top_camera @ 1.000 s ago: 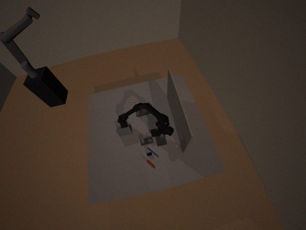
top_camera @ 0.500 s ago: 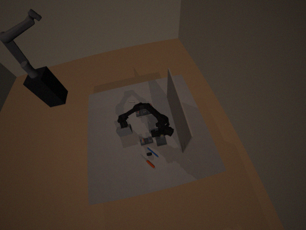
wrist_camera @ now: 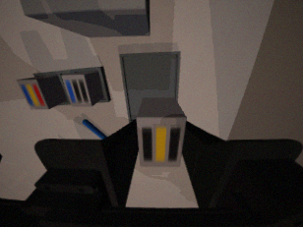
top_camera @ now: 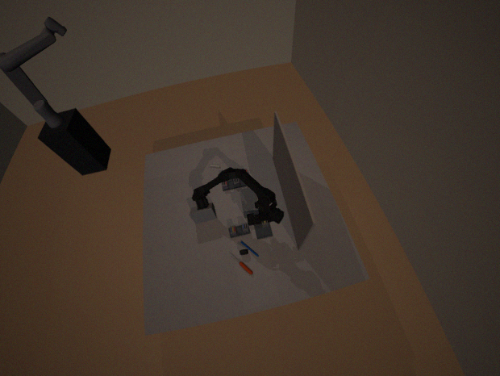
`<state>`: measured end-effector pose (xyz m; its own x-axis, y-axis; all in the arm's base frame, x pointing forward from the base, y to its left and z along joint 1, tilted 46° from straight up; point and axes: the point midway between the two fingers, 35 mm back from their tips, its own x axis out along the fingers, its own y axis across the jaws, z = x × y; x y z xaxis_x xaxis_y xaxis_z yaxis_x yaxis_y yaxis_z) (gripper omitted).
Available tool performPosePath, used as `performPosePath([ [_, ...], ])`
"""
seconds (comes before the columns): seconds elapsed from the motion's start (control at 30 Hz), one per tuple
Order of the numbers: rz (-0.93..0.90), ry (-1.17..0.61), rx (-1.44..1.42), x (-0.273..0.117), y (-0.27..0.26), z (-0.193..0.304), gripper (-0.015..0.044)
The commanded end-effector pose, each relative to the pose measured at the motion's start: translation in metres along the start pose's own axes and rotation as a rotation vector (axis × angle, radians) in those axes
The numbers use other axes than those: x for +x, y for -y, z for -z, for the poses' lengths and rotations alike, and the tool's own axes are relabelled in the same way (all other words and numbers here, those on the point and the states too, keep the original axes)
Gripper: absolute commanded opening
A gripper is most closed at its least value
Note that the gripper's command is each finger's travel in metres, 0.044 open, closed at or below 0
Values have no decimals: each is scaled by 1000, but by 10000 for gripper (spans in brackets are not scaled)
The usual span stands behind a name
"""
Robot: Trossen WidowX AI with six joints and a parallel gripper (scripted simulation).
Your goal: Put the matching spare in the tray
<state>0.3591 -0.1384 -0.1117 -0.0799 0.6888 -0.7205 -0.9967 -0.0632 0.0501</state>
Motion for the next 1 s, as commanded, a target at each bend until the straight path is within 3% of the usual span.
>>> performPosePath([
  [0.0,0,8,9,5,-1,-1,0],
  [0.97,0,9,9,28,-1,-1,0],
])
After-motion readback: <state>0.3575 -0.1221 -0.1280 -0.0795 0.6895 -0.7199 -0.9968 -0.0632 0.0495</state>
